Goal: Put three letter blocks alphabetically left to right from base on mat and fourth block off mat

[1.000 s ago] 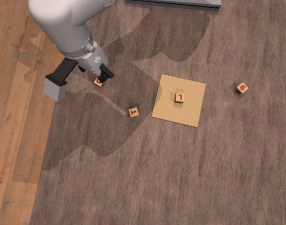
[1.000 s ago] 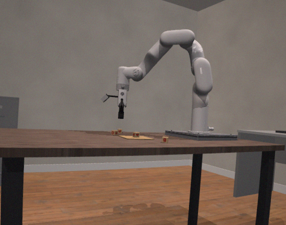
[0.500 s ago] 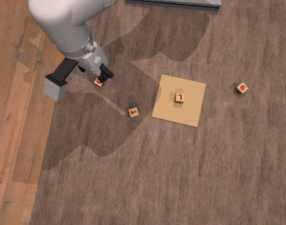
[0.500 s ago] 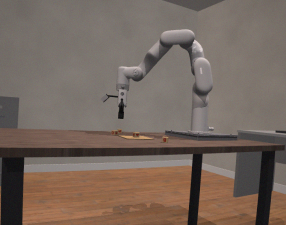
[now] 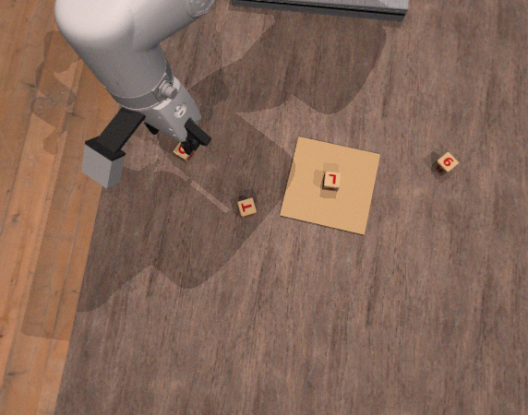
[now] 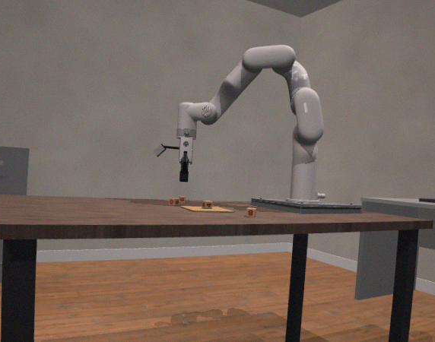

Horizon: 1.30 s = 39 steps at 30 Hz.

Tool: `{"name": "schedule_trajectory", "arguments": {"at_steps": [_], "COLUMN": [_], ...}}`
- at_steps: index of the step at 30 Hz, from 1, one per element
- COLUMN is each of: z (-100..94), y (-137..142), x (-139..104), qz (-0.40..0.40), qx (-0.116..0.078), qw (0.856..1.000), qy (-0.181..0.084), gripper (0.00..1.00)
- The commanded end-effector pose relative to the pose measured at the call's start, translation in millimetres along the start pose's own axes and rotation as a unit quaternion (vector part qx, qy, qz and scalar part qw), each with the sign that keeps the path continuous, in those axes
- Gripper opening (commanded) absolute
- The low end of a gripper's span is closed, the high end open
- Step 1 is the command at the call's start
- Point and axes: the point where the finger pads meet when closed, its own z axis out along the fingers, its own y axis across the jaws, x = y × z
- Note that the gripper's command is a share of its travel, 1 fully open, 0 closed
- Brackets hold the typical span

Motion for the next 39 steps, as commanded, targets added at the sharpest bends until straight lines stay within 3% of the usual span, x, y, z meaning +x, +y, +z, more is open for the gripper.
{"name": "schedule_trajectory", "arguments": {"at_steps": [1,26,39], "z": [3.4,37.1,45.0], "y": [0,1,1], "x": [1,1,1], "qz": [0.000,0.000,0.000], "qx": [0.000,0.000,0.000], "qw": [1.000,1.000,1.000], "qy": [0.002,0.002,0.002], "gripper": [0.63,0.63,0.63]}}
